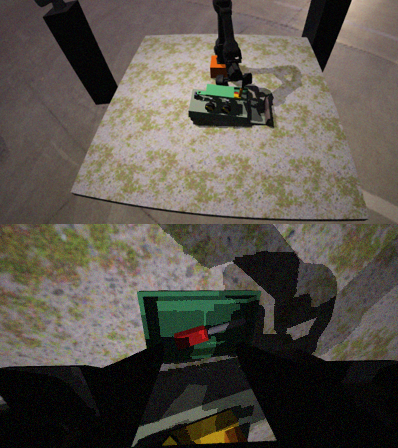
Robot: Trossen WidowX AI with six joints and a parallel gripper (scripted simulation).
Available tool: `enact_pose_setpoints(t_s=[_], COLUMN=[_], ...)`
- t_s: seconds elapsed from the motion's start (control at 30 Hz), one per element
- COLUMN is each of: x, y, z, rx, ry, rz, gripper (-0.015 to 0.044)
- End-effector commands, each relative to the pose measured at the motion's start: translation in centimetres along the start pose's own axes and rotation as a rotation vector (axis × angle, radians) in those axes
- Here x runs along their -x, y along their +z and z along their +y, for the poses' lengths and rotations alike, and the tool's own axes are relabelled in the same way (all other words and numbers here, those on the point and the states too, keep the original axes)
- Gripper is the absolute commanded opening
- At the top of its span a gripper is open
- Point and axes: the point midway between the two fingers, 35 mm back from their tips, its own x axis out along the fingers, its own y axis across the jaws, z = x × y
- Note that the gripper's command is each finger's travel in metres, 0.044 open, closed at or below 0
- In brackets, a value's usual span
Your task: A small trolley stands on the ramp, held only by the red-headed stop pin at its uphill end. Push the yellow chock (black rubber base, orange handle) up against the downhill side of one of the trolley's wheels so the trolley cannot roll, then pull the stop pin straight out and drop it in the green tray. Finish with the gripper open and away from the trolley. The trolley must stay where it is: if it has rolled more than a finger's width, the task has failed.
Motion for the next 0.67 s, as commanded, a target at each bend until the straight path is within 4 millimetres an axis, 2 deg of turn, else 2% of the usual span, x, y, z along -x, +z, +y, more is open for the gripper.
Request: enact_pose_setpoints(t_s=[0.0, 0.13, 0.63], x=[0.9, 1.8, 6.5], y=[0.0, 0.3, 1.1], z=[-0.2, -0.2, -0.8], rx=[0.002, 0.003, 0.004], ry=[-0.002, -0.002, -0.003], rz=[0.002, -0.001, -0.003], gripper=[0.0340, 0.0440, 0.0440])
